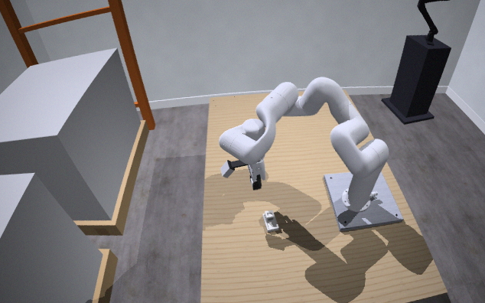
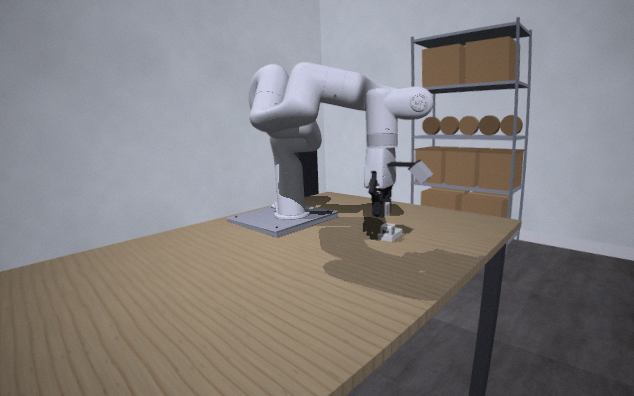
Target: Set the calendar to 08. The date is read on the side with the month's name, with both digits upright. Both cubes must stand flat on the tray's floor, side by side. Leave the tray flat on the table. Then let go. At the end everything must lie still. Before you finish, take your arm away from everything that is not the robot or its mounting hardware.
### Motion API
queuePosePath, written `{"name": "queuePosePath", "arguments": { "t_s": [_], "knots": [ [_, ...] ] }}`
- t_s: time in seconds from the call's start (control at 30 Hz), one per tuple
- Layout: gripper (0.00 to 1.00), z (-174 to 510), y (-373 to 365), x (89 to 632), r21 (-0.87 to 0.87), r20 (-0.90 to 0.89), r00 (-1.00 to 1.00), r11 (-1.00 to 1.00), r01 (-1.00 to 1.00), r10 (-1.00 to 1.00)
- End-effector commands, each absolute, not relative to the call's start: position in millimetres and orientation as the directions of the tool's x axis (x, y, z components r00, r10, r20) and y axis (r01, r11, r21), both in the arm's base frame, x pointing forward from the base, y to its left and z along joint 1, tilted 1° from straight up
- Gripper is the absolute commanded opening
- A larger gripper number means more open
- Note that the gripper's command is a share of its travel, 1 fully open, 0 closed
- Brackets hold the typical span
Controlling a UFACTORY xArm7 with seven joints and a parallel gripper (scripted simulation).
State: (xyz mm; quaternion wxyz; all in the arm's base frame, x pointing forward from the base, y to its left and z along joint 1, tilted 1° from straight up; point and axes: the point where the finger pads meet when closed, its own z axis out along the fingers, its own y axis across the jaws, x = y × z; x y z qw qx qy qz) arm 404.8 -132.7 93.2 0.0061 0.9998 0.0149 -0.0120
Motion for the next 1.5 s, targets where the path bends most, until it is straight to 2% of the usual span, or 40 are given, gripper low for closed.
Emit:
{"name": "queuePosePath", "arguments": {
  "t_s": [0.0, 0.07, 0.3, 0.5, 0.6, 0.77, 1.07, 1.47],
  "knots": [
    [0.29, 94.6, -135.6, 401.3, 0.002, -0.023, 0.990, -0.991, 0.137, 0.137],
    [0.29, 94.8, -139.1, 396.4, -0.001, -0.023, 0.968, -0.968, 0.252, 0.252],
    [0.29, 95.1, -145.8, 386.9, -0.006, -0.022, 0.887, -0.888, 0.461, 0.461],
    [0.29, 95.3, -151.6, 378.8, -0.010, -0.021, 0.783, -0.783, 0.622, 0.622],
    [0.29, 95.4, -152.1, 378.2, -0.010, -0.020, 0.773, -0.774, 0.634, 0.634],
    [0.29, 95.6, -158.3, 369.4, -0.014, -0.018, 0.625, -0.625, 0.781, 0.781],
    [0.29, 95.9, -164.8, 360.4, -0.018, -0.015, 0.444, -0.445, 0.896, 0.896],
    [0.29, 95.9, -165.5, 359.4, -0.018, -0.014, 0.423, -0.424, 0.906, 0.906]
  ]
}}
